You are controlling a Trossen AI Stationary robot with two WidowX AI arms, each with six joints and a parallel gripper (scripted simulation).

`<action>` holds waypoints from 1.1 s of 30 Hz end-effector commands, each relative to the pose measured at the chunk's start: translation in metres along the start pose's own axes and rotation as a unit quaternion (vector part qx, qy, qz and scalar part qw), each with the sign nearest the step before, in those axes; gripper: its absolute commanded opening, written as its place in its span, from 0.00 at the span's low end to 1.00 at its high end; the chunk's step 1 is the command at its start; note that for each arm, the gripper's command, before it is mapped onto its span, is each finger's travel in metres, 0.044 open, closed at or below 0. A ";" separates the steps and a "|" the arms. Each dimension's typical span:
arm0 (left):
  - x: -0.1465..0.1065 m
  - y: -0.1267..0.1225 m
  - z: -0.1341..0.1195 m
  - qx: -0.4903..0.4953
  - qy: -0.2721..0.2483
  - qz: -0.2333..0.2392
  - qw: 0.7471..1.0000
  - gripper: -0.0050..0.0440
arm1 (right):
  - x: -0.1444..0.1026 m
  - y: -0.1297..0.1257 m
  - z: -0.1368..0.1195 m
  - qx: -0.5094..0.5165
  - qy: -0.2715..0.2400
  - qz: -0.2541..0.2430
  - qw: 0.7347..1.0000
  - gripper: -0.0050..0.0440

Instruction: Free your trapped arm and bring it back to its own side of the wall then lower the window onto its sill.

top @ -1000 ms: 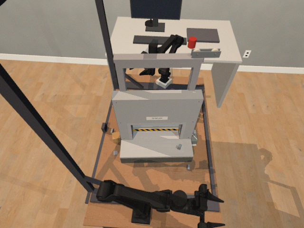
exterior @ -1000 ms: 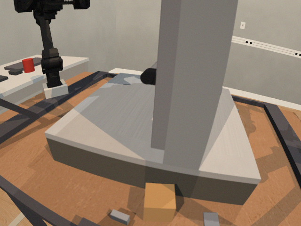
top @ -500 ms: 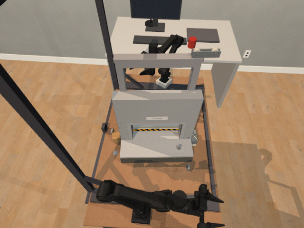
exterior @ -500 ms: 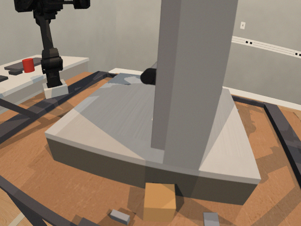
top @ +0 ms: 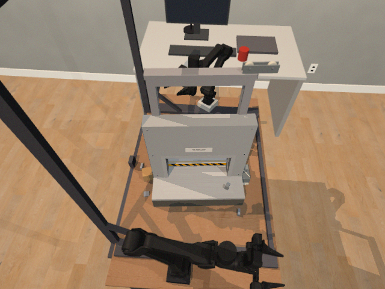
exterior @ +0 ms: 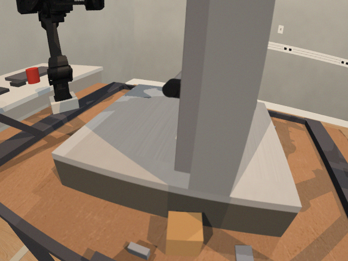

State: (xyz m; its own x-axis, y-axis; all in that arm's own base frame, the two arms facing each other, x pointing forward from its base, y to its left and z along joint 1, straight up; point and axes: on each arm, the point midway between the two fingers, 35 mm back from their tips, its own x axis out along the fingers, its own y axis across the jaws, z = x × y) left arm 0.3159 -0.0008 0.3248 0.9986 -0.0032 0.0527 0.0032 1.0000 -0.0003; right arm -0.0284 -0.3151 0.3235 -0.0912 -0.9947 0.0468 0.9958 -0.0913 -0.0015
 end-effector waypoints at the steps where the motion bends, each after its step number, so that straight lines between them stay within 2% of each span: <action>1: 0.000 0.000 -0.001 -0.002 0.000 -0.001 1.000 0.92 | -0.002 0.001 0.005 0.002 -0.007 0.001 1.000 0.92; 33: 0.000 0.000 0.000 -0.002 -0.001 -0.001 1.000 0.92 | -0.002 0.001 0.003 0.002 -0.005 0.001 1.000 0.92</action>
